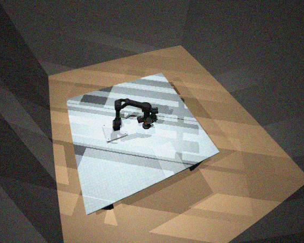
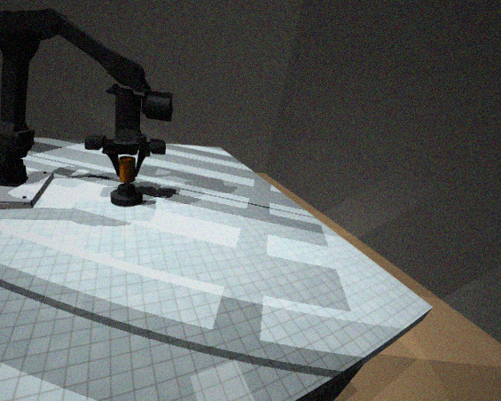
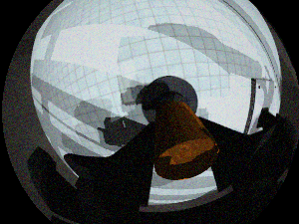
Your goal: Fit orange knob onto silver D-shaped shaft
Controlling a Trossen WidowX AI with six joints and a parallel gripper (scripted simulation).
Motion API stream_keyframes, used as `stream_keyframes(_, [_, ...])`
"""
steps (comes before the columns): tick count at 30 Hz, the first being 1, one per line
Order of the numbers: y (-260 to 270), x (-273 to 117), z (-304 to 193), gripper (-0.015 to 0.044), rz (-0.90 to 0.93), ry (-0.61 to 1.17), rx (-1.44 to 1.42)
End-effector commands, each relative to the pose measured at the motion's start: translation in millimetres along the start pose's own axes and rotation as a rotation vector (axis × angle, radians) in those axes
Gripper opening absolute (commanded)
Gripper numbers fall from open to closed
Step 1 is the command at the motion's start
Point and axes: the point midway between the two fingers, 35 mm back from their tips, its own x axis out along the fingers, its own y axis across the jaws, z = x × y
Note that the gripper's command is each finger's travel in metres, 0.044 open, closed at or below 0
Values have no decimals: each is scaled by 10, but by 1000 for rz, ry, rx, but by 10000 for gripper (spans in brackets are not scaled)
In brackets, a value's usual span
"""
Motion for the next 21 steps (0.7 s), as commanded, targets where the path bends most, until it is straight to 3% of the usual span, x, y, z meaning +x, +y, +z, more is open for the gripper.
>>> stream_keyframes(1, [13,-42,2,0,9,-1,30])
stream_keyframes(21, [-42,15,-12,0,8,-1,55])
